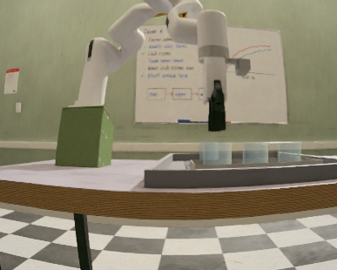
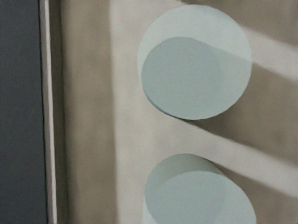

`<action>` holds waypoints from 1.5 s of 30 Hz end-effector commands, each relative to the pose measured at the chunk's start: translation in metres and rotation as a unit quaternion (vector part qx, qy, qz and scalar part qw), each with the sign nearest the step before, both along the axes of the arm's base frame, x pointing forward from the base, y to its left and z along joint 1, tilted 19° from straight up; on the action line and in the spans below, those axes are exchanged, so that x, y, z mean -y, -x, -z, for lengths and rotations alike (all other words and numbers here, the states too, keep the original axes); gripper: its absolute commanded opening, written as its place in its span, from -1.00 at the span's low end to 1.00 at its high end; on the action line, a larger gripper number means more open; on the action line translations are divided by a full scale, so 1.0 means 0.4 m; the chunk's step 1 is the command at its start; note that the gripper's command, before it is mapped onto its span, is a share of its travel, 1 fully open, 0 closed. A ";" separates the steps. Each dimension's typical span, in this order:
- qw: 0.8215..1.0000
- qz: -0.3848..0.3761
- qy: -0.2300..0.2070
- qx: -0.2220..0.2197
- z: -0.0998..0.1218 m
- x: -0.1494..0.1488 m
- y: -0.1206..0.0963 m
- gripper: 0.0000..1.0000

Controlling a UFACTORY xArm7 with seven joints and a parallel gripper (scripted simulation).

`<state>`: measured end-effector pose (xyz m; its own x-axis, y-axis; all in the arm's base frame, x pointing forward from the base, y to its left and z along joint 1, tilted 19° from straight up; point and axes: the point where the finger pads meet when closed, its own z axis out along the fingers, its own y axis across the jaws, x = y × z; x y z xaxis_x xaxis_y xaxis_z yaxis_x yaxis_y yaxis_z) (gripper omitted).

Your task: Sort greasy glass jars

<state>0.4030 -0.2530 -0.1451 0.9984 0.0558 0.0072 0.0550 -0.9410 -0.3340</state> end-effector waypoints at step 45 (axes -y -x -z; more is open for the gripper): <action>1.000 0.001 0.002 0.002 -0.103 0.039 -0.004 1.00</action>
